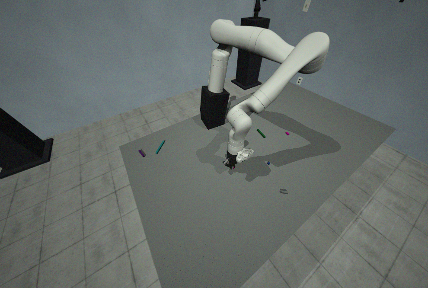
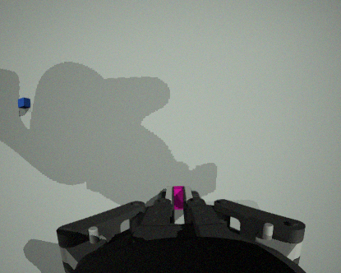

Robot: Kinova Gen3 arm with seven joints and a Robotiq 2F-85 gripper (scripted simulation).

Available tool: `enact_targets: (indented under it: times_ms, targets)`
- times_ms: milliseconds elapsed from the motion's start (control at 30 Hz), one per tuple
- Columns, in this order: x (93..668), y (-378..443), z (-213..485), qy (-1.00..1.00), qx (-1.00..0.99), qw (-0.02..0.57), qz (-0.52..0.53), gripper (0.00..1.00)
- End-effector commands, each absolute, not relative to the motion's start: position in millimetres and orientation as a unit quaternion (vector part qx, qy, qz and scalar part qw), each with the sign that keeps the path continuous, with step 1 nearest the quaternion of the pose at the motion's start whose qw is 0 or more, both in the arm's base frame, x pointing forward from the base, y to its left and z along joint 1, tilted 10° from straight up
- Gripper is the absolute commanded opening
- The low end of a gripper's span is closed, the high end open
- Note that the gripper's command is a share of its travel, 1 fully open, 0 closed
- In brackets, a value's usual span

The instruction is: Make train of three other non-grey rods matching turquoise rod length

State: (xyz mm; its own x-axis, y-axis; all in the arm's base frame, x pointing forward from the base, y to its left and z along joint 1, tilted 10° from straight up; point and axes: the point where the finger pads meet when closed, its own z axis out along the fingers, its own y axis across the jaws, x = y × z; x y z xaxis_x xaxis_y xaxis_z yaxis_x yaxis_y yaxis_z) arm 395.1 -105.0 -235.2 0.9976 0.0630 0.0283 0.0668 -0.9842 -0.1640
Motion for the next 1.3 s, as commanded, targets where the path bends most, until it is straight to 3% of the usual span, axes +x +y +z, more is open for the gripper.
enact_targets:
  times_ms: [0,867,1267]
  targets:
    - [396,-105,-235,-0.032,-0.996,0.083,-0.012,0.05]
    - [396,-106,-231,-0.032,-0.996,0.083,-0.012,0.05]
    - [394,-119,-155,-0.032,-0.996,0.083,-0.012,0.05]
